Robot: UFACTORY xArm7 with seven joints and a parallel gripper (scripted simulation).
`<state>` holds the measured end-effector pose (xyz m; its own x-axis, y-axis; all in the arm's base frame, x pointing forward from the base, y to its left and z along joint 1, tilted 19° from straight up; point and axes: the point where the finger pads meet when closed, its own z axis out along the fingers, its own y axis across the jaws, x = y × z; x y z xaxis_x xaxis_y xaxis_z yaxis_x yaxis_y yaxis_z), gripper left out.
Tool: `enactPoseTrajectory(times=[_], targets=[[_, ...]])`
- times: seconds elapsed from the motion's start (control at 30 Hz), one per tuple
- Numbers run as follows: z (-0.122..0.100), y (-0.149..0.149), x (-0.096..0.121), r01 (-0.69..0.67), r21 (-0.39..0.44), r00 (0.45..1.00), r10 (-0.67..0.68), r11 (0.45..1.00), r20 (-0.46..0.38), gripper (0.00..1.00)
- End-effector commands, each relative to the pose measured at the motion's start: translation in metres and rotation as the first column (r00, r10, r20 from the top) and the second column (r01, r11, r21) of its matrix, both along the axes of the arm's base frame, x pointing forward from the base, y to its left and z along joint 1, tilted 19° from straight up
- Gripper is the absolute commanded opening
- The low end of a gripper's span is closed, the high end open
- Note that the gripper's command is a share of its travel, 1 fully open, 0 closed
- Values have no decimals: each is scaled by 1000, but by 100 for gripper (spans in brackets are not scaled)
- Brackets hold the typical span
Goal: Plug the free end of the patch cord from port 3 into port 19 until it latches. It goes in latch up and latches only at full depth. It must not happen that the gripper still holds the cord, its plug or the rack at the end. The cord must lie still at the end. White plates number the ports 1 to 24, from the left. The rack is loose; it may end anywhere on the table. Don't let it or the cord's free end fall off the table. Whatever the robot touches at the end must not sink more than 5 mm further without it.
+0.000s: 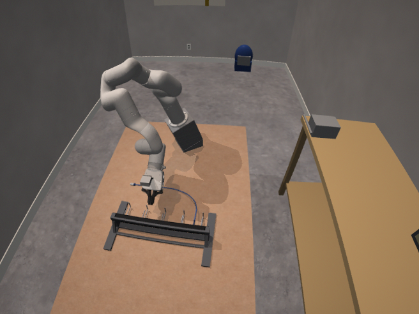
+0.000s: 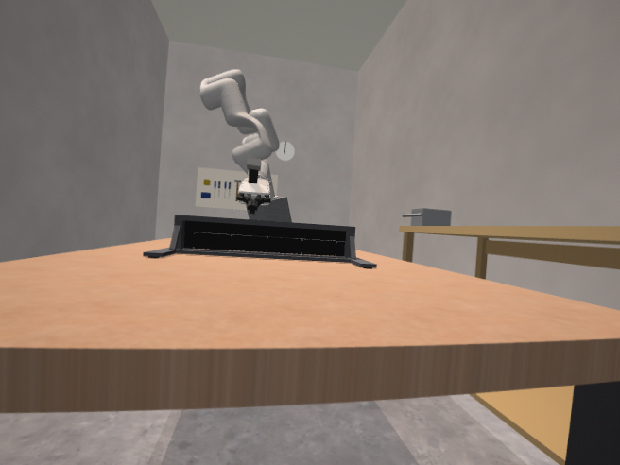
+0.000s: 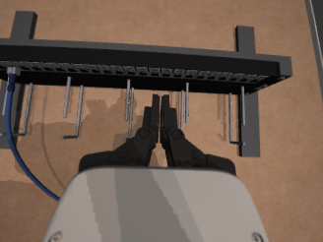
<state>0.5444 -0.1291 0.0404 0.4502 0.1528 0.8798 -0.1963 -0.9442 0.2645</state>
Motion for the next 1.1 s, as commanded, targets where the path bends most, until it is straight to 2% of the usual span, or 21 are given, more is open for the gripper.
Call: enactPoseTrajectory(times=[0.0,1.07], targets=[[-10,-6,25,-3,1,1000,3,1000,2,0],[-11,-6,28,-3,1,1000,3,1000,2,0]])
